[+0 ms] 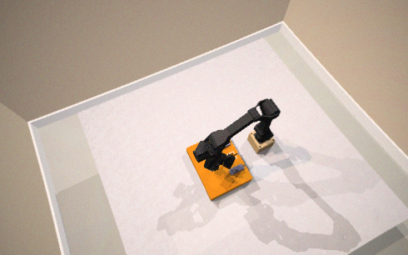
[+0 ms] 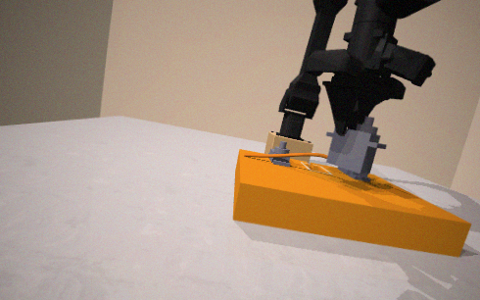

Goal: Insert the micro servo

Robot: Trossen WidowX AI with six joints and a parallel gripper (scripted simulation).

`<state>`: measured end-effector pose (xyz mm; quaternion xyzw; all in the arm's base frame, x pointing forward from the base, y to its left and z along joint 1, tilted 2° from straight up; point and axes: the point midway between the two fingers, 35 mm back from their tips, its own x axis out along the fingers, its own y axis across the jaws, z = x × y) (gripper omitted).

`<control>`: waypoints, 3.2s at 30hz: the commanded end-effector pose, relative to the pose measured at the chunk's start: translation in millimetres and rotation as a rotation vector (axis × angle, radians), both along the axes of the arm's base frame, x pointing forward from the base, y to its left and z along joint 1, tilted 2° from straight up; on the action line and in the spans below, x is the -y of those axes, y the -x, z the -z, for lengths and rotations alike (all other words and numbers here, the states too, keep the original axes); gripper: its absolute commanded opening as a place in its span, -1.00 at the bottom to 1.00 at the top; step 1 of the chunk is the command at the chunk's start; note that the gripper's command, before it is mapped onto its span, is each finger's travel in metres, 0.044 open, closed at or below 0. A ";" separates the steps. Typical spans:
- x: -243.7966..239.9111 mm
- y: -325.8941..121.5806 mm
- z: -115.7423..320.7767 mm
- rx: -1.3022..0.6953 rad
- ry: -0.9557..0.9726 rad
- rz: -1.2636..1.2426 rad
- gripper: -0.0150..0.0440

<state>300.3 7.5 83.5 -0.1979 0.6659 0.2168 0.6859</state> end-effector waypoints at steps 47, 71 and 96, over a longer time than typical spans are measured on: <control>-3.1 99.6 2.1 -0.027 -0.011 0.615 -0.49; -3.9 109.3 22.5 -0.028 -0.011 0.624 -0.49; -4.5 109.1 37.7 -0.028 -0.011 0.624 -0.49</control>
